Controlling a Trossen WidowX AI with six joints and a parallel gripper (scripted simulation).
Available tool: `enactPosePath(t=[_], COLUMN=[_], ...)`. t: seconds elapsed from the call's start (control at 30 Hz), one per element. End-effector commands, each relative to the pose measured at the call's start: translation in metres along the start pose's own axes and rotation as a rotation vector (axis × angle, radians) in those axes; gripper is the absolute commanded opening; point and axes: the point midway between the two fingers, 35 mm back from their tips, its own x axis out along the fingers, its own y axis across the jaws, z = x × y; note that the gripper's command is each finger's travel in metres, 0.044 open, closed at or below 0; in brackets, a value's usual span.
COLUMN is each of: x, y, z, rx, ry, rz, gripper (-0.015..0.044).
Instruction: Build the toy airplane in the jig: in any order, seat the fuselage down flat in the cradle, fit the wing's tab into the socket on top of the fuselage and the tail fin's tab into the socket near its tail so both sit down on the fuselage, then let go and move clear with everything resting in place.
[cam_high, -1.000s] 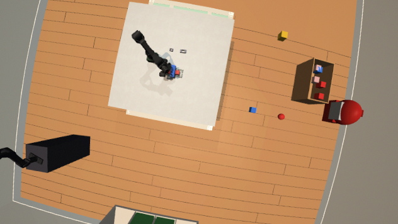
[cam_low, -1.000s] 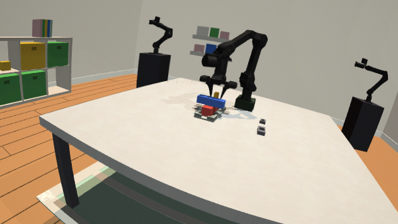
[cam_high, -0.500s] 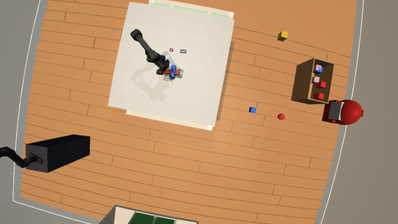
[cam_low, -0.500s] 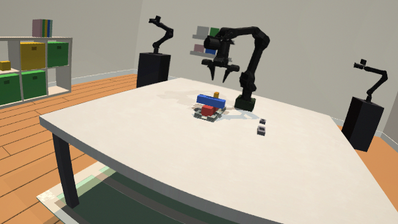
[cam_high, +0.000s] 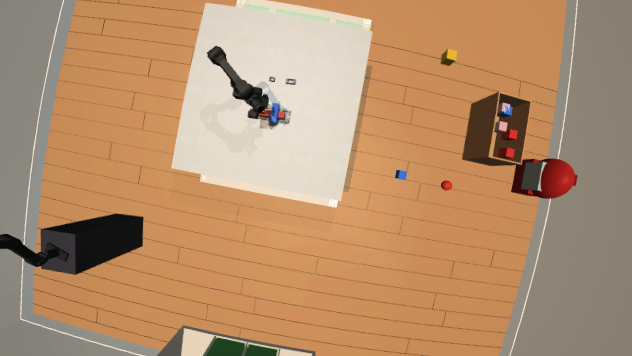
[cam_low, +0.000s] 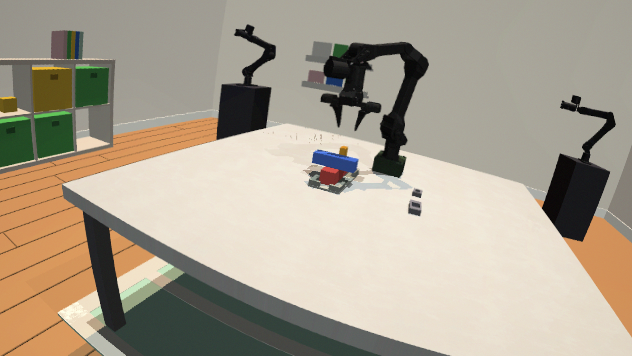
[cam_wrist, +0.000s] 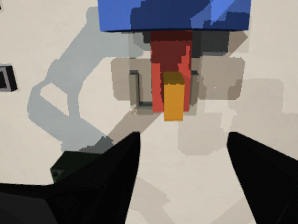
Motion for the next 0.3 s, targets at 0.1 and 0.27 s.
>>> enactPosePath(t=[0.1, 0.27], x=[-0.0019, -0.0019], y=[0.0001, 0.0001], z=[-0.0003, -0.0003], rx=[-0.006, -0.006], ry=[-0.007, -0.007], rz=[-0.002, -0.002], gripper=[0.0260, 0.0260])
